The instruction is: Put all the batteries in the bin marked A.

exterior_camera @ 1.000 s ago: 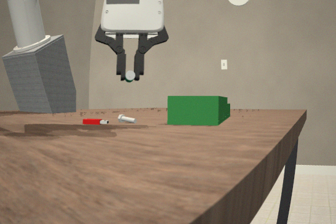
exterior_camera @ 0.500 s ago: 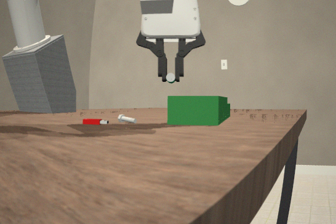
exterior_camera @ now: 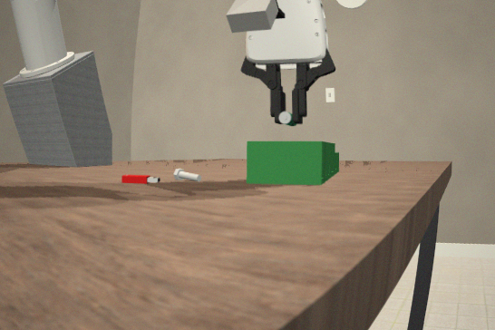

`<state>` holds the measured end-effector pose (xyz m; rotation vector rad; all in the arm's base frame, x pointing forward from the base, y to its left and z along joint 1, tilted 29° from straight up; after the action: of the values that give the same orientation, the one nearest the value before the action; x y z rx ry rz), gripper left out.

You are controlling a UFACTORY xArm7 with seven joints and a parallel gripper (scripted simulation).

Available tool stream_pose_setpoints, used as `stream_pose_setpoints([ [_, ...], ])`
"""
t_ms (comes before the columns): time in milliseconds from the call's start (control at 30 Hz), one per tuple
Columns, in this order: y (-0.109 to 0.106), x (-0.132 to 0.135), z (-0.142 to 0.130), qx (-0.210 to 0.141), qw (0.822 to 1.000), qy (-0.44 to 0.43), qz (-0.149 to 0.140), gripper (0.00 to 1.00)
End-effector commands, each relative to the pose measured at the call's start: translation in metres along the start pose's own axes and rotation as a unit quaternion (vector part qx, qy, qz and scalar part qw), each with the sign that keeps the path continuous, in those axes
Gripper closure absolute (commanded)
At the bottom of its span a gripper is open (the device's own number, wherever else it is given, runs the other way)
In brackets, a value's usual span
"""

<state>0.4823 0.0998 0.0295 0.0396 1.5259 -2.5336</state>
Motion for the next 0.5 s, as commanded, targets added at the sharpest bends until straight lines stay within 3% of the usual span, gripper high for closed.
stream_pose_setpoints([
  [0, -0.0018, -0.0019, -0.0012, 0.0, 1.0, 0.002, 0.002, 1.0],
  [467, -0.0018, 0.0017, 0.0025, 0.0, 1.0, 0.002, 0.002, 1.0],
])
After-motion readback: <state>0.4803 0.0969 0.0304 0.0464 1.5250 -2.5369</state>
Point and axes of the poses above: the point where the finger pads meet when closed, its own y axis out along the fingers, its own x axis across the jaws, z = x × y, the point moved 10 cm from there along -y, back along the fingers, and after that the axes turned 10 degrees about y, right-handed, at the moved point
